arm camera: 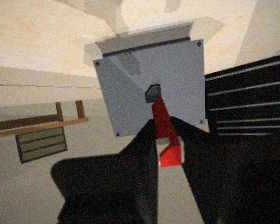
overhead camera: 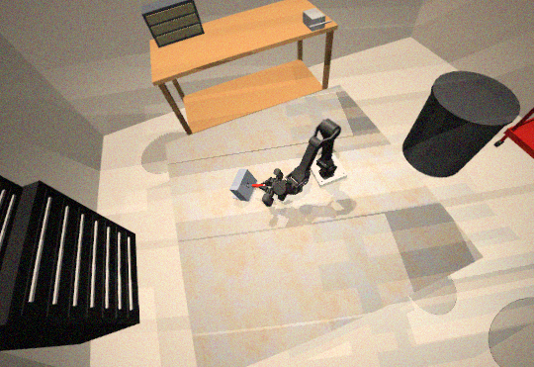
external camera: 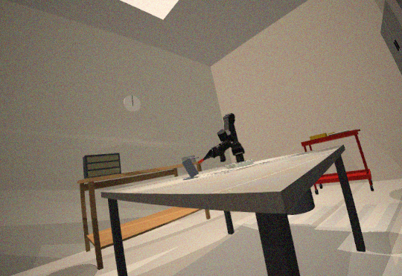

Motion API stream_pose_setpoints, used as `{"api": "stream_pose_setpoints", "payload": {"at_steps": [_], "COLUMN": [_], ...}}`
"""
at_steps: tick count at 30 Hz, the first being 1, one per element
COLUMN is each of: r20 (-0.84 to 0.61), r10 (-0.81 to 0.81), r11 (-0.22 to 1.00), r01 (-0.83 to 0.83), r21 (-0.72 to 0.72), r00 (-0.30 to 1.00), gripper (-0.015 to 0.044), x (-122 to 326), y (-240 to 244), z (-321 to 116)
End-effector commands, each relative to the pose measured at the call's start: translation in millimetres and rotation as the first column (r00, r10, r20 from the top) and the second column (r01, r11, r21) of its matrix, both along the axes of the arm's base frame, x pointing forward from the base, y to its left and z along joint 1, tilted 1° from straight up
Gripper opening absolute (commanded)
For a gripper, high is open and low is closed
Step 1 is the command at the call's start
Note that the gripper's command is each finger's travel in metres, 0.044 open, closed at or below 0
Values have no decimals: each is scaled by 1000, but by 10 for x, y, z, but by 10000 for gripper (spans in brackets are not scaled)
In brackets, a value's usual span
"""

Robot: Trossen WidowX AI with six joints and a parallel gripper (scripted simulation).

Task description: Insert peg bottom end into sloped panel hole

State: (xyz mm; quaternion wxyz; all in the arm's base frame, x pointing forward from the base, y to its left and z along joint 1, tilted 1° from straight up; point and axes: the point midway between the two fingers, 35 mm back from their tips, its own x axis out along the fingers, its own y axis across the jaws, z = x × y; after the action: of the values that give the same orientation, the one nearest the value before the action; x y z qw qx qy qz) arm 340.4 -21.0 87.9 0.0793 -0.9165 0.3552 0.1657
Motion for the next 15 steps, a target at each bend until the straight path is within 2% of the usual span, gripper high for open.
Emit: {"api": "stream_pose_setpoints", "payload": {"at_steps": [1,15], "r20": [-9,-9], "r10": [10,15], "r11": [1000,1000], "r01": [-11,-15], "r21": [-13,-26], "r00": [1000,1000], "gripper": [0,0], "x": [-1,93], "y": [-14,-112], "z": [-30,-77]}}
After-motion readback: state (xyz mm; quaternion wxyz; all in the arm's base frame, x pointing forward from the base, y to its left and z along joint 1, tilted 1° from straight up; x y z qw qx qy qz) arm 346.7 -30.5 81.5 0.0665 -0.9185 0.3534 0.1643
